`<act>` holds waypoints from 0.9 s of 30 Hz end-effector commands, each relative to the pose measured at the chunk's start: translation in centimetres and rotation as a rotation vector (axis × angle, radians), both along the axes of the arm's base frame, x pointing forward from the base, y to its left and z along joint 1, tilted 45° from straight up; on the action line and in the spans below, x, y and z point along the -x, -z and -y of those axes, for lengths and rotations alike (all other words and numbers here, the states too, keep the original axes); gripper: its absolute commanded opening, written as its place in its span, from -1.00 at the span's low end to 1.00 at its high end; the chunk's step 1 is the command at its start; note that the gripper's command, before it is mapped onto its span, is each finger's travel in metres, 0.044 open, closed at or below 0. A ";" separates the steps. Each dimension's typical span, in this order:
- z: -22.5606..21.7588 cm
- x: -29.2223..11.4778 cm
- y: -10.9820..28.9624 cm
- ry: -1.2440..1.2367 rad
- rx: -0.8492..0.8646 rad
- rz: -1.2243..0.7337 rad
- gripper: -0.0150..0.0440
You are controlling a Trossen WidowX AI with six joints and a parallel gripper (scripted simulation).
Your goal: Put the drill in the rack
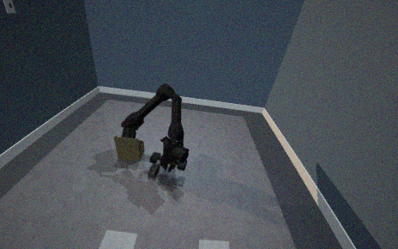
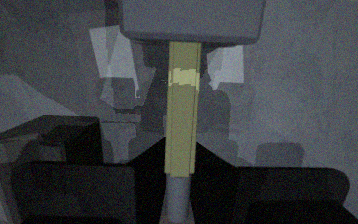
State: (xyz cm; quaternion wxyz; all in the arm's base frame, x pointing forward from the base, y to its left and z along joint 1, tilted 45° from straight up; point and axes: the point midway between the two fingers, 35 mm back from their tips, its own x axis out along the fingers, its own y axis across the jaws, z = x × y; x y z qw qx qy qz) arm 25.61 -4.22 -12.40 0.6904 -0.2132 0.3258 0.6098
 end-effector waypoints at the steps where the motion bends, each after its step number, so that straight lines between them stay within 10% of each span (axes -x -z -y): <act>1: 0.5 -0.1 0.4 -0.003 0.005 0.003 -0.49; 27: 3.2 0.6 3.2 -0.003 0.008 0.004 -0.49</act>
